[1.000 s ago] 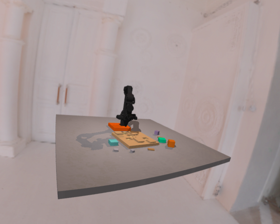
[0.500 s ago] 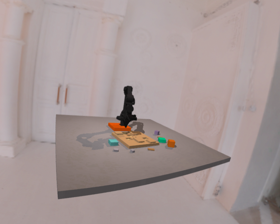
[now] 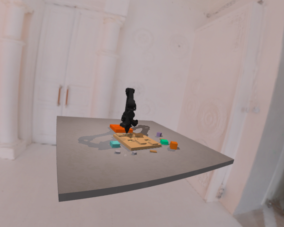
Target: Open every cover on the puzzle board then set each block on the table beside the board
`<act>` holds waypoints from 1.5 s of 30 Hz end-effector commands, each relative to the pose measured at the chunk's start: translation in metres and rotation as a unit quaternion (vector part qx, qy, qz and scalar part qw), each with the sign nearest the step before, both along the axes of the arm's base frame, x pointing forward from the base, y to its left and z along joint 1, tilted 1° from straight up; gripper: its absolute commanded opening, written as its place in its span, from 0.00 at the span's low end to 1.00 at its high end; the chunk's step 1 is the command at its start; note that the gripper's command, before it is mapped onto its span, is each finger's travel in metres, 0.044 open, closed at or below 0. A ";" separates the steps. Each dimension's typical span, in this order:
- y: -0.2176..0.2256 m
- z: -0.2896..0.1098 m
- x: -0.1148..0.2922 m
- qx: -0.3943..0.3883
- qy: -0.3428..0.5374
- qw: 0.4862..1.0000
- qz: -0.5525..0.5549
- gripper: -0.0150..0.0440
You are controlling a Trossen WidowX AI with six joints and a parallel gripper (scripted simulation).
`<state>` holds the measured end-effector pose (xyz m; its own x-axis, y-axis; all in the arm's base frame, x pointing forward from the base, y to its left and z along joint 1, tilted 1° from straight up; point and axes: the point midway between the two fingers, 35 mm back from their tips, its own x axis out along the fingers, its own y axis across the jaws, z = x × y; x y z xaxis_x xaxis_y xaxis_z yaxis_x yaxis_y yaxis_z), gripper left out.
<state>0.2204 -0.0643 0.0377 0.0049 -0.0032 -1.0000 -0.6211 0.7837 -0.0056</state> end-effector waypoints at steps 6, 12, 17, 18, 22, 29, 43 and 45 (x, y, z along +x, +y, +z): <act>0.000 -0.010 -0.002 0.000 0.004 0.987 -0.158 0.25; -0.001 -0.014 -0.001 0.000 0.003 0.951 -0.309 0.25; -0.001 -0.015 0.001 0.000 0.003 0.930 -0.368 0.25; -0.001 -0.015 0.002 0.000 0.003 0.937 -0.349 0.25; -0.001 -0.015 0.003 0.000 0.003 0.965 -0.263 0.25; -0.002 -0.015 0.006 0.000 0.003 0.930 -0.368 0.25; -0.002 -0.015 0.010 0.000 0.004 0.994 0.111 0.25; -0.003 -0.015 0.011 0.000 0.005 0.978 0.209 0.25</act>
<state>0.2332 -0.0672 0.0298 0.0281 -0.0099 -0.9996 -0.4679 0.8835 -0.0220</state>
